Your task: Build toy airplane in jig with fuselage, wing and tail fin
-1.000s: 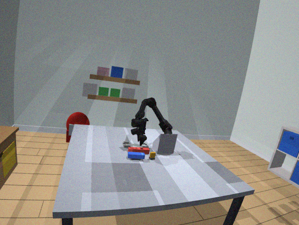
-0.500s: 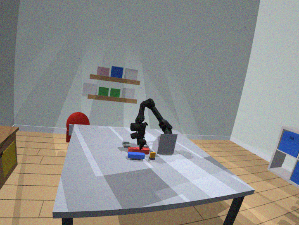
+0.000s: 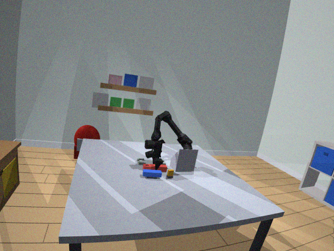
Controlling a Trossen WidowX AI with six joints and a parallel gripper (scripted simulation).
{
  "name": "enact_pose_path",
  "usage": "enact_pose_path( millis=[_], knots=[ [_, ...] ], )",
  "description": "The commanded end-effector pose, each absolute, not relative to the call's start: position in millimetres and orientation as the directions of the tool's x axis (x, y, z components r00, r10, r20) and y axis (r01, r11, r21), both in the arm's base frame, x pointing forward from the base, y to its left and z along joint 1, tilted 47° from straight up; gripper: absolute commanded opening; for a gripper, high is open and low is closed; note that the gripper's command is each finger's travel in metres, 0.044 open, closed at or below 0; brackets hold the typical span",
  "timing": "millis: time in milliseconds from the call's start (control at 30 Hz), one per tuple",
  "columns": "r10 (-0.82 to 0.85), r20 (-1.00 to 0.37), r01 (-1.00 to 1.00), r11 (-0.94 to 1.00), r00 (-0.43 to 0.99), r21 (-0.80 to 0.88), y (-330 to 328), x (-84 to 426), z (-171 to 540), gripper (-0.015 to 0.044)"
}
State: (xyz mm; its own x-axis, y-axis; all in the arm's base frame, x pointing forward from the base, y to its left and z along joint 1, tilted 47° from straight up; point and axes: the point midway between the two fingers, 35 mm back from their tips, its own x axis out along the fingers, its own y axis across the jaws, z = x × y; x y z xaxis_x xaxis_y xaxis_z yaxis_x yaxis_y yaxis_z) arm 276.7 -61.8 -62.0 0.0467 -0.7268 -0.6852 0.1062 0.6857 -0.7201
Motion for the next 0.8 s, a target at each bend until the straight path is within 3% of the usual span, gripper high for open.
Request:
enact_pose_path(
  millis=[0, 300, 600, 767],
  knots=[
    [-0.731, -0.681, 0.097, 0.682, 0.044, -0.725, -66.3, 275.1, -66.6, 0.044],
    [-0.732, -0.68, 0.097, 0.68, 0.044, -0.726, -75.3, 274.6, -74.0, 0.044],
    [-0.732, -0.68, 0.097, 0.68, 0.044, -0.726, -75.3, 274.6, -74.0, 0.0204],
    [-0.732, -0.68, 0.097, 0.68, 0.044, -0.726, -75.3, 274.6, -74.0, 0.017]
  ],
)
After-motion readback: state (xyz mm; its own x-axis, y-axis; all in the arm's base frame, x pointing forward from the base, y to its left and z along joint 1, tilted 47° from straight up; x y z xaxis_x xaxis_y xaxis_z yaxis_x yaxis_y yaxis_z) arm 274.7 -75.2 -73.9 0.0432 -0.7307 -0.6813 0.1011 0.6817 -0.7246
